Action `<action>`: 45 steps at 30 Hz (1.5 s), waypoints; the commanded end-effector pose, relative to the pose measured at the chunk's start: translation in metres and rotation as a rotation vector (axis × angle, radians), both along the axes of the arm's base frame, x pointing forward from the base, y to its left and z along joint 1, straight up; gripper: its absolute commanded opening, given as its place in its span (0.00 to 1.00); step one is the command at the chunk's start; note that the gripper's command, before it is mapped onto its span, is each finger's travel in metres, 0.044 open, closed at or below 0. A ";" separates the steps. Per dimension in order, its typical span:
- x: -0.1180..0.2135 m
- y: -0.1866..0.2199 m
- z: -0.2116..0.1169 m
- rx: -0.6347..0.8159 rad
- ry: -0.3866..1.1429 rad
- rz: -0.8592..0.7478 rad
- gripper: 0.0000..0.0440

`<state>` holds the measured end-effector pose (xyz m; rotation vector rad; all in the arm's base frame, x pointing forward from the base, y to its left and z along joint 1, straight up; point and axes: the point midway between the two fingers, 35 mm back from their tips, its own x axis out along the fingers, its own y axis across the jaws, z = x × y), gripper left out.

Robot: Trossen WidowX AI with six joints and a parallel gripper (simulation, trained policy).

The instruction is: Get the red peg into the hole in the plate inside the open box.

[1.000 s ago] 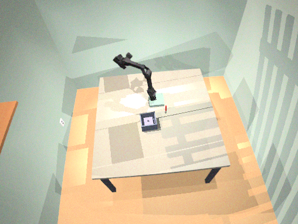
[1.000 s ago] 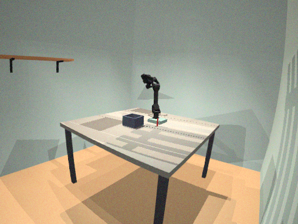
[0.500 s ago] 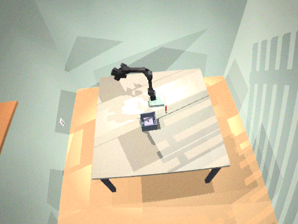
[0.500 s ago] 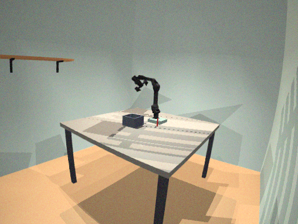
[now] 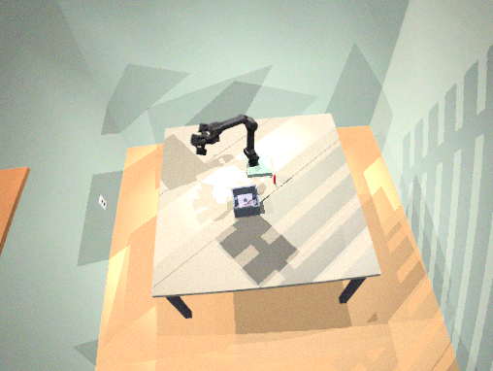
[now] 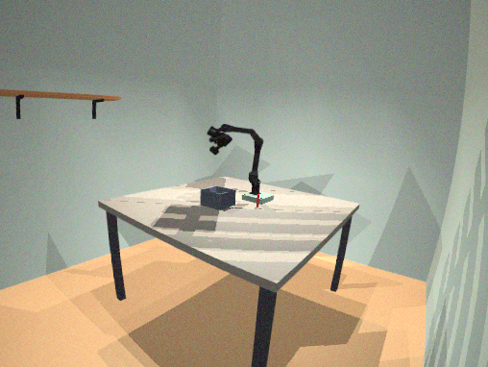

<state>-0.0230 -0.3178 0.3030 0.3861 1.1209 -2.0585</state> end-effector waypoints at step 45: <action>0.234 0.319 -0.125 0.509 -0.485 0.880 1.00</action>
